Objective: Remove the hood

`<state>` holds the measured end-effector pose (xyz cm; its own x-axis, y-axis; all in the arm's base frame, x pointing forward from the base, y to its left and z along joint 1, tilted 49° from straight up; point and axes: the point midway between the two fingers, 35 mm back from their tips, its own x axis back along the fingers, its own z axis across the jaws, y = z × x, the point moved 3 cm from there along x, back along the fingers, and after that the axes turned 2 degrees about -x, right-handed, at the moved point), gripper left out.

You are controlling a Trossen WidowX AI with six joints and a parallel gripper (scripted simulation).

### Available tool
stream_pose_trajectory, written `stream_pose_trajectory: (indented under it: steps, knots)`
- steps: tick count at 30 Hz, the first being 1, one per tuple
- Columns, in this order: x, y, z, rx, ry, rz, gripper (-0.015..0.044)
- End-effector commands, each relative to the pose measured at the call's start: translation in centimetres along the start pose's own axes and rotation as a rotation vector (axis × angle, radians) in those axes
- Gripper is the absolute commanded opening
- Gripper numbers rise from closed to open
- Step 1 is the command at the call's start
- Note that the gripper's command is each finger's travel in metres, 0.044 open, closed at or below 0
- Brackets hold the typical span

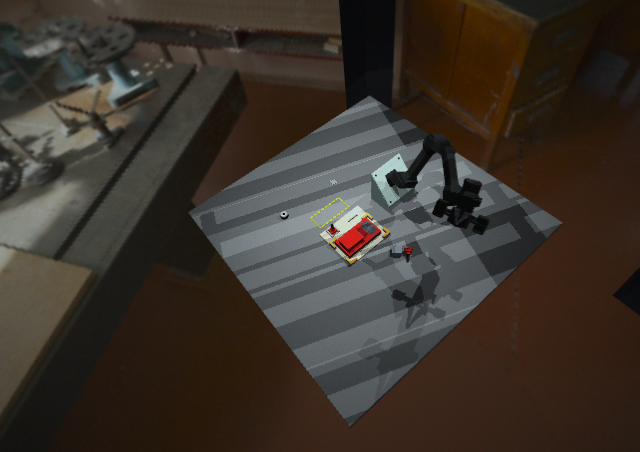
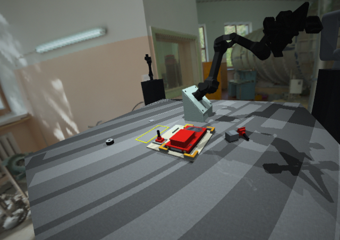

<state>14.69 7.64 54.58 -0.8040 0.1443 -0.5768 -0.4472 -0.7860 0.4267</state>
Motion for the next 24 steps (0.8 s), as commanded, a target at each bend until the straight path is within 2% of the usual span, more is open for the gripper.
stream_pose_trajectory:
  steps: [1,5,10,17,24]
  knots:
    - [0.0,-0.1,0.0,0.003,0.001,0.001,0.0026]
    - [-0.6,-1.8,0.2,0.085,0.027,0.021,0.0131]
    - [-2.1,-6.4,-0.1,0.282,0.082,0.099,0.0263]
    - [-4.3,-14.6,-3.0,0.594,0.148,0.319,0.0440]
    - [-5.6,-21.5,-9.8,0.802,0.133,0.599,0.0440]
